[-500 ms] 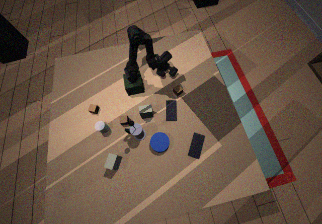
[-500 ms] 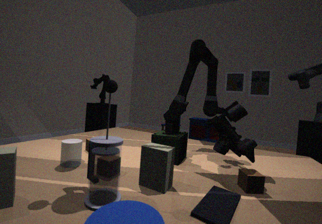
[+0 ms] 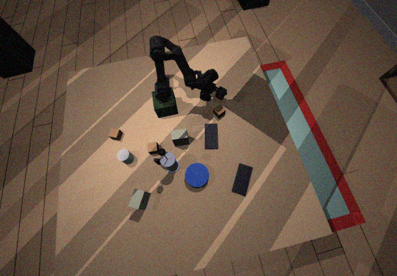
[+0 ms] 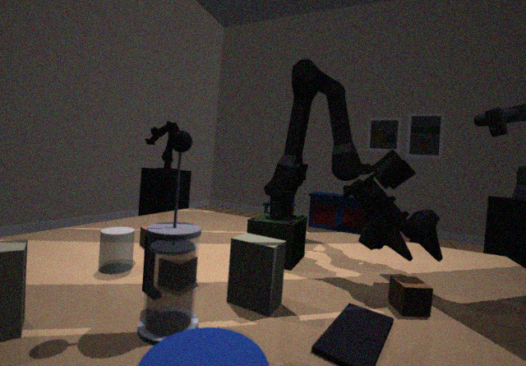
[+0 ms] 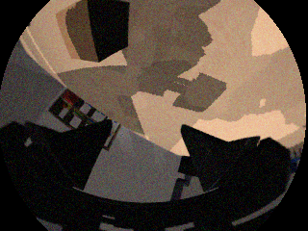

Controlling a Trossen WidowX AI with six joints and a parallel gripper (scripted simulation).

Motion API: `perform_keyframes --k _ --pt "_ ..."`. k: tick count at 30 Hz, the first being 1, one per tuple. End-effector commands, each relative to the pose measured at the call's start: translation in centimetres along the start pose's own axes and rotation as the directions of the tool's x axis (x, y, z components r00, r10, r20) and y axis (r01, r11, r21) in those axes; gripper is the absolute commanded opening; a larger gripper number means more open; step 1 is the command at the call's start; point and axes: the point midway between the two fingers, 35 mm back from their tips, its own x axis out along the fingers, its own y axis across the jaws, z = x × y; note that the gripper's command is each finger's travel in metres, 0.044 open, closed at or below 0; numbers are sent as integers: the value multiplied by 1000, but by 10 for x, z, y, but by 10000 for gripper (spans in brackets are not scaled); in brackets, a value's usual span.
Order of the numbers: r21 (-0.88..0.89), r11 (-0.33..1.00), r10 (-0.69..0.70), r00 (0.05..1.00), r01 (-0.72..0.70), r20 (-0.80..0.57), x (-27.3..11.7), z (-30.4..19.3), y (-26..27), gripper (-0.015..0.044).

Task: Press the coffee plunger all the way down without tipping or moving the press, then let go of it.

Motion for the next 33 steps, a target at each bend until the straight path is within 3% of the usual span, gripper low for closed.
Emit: perform_keyframes --k 1,9,17,25,33 --pt "-173 972 167 985 -157 46 -24 12 71 440" --pt "-389 886 330 933 -253 145 -67 40 141 440" --pt "-584 776 464 844 -239 271 -128 77 196 440" --pt "-732 674 557 720 -101 414 -204 116 231 440" --pt "-789 597 603 569 143 559 -289 149 239 440"
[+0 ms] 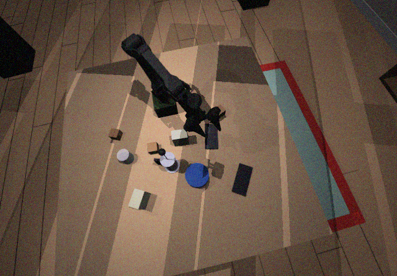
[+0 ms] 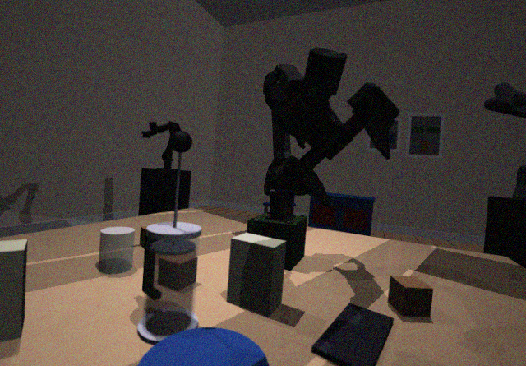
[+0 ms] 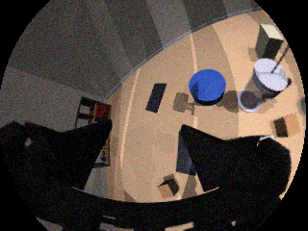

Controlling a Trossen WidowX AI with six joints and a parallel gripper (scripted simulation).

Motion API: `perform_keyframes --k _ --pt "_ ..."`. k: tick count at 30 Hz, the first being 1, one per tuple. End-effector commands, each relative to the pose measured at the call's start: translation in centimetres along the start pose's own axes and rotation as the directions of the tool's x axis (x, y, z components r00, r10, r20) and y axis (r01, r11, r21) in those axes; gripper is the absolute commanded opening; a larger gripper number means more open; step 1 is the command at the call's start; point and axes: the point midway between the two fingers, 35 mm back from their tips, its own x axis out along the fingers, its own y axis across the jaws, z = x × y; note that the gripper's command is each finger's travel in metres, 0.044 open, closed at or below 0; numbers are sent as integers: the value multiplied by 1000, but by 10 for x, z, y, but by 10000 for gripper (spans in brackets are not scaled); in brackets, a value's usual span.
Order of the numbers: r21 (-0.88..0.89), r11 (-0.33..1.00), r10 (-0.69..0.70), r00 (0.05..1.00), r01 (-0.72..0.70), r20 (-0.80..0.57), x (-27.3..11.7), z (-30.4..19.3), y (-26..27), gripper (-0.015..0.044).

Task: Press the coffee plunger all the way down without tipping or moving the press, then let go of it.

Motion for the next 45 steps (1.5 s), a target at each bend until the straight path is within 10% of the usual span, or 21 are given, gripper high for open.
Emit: perform_keyframes --k 1,17,45 --pt "-188 978 -53 984 85 168 -37 65 -11 440" --pt "-480 711 -275 832 513 482 -158 163 -64 440" --pt "-480 711 -275 831 514 483 -105 150 -111 440"
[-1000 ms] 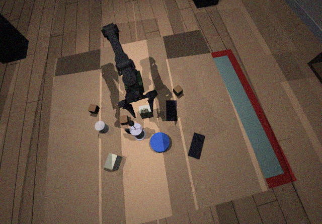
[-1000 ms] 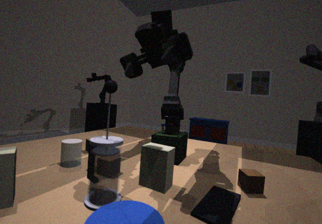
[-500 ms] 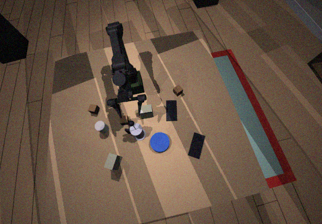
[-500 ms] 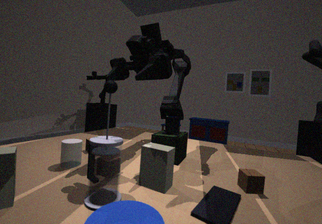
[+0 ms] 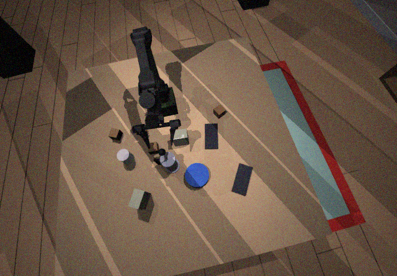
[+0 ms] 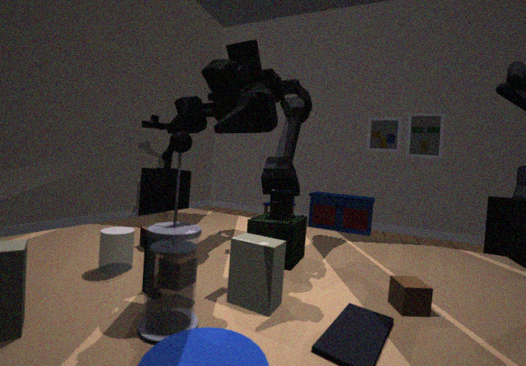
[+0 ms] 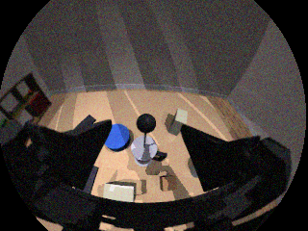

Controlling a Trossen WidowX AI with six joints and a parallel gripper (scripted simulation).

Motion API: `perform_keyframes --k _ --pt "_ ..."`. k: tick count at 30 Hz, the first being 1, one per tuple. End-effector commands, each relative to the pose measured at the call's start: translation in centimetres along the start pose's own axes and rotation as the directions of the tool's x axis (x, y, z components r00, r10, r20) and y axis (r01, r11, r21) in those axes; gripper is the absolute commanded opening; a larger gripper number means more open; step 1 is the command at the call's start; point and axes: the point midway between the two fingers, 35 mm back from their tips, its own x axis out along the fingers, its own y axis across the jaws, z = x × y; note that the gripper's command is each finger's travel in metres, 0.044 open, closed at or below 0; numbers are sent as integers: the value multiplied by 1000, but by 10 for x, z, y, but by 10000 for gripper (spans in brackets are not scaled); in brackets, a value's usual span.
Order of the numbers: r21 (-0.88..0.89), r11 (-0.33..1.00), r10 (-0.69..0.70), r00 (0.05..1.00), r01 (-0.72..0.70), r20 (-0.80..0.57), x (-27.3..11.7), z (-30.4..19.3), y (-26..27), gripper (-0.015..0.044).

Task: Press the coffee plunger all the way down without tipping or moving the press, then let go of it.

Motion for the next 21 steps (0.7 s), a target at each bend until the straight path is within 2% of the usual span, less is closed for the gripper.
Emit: perform_keyframes --k 1,14,21 --pt "-6 1000 3 1000 -3 -8 10 -2 1 440" --pt "-5 1000 2 1000 -2 -6 29 -4 1 440" --pt "-5 1000 2 1000 -2 -6 29 -4 1 256"
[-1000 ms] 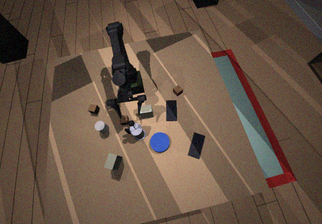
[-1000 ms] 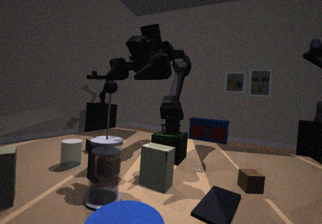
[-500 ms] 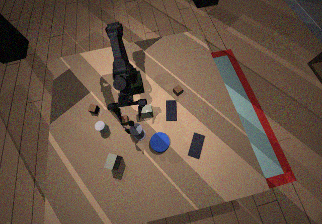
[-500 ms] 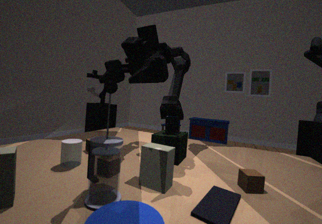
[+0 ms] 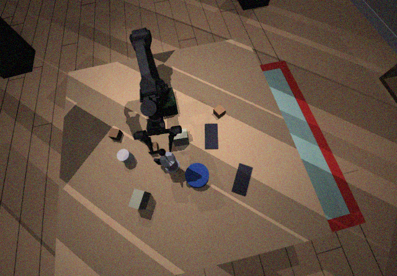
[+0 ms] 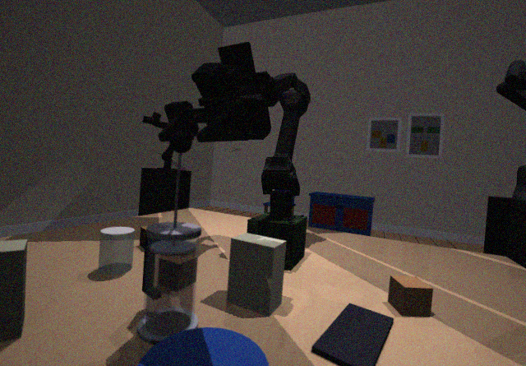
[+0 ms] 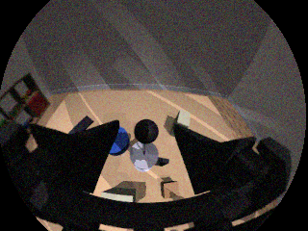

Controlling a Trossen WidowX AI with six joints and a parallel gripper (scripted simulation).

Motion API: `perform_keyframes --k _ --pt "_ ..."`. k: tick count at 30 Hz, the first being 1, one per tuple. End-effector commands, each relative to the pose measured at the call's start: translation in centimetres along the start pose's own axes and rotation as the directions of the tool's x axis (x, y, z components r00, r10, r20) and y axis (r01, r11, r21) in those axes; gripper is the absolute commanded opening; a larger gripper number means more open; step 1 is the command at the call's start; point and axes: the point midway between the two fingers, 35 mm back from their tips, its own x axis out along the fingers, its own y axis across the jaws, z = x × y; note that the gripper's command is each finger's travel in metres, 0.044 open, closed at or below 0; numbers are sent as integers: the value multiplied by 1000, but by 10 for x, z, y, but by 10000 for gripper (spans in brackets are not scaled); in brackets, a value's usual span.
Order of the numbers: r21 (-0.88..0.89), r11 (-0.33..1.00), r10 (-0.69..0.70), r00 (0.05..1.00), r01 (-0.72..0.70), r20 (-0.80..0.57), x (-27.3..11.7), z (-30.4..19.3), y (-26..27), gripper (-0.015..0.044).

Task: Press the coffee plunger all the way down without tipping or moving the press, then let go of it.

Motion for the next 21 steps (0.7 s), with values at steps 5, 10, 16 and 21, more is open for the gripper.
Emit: perform_keyframes --k 5,10,16,21 --pt "-6 1000 3 1000 -3 -6 2 -2 1 125" --pt "-6 1000 3 1000 -3 -6 2 -2 1 122" --pt "-6 1000 3 1000 -3 -6 3 -2 1 122" --pt "-6 1000 3 1000 -3 -6 6 -6 1 122"
